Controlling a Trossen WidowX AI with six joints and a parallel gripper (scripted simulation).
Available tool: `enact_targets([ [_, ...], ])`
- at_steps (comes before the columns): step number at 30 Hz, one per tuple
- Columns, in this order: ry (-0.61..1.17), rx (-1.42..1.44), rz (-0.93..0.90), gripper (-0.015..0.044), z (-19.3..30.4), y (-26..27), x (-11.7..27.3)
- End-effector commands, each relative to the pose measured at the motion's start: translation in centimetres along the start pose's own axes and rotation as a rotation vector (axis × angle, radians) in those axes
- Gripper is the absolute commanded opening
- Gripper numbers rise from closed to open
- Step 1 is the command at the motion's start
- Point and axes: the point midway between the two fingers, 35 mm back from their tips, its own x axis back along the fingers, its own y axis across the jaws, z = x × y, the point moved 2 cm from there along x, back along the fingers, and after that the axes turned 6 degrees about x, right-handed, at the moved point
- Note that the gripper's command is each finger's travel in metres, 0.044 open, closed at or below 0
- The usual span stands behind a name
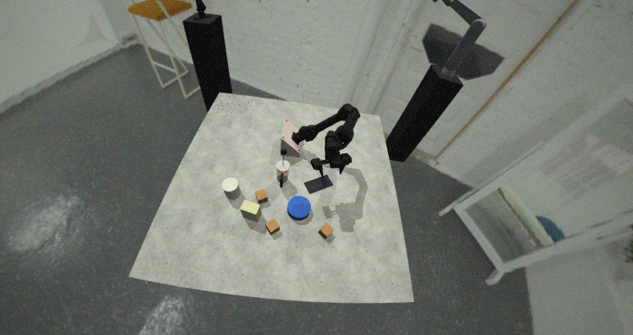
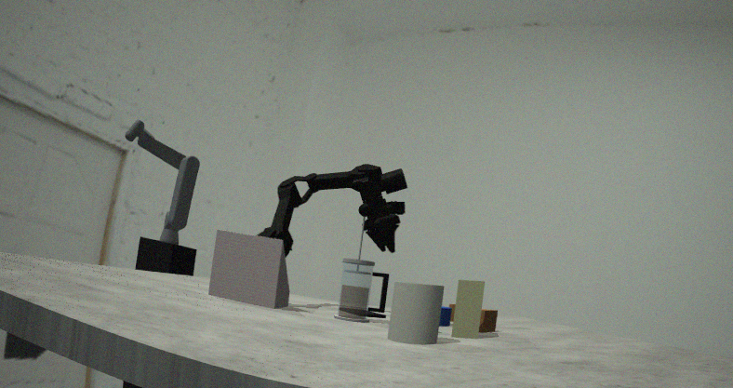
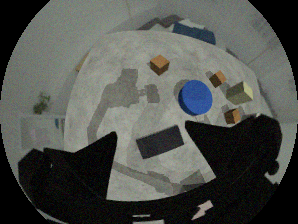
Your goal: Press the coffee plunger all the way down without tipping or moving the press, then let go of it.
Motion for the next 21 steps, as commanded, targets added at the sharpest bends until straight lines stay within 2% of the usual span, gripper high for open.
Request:
enact_targets([
  [1,-0.099,-0.049,0.075,0.044,0.2,-3.9,3.2],
  [9,-0.321,-0.17,0.256,0.044,3.5,-11.3,11.5],
  [17,-0.523,-0.282,0.432,0.044,9.7,-15.2,19.0],
  [21,-0.559,-0.302,0.465,0.044,11.1,-15.6,20.1],
])
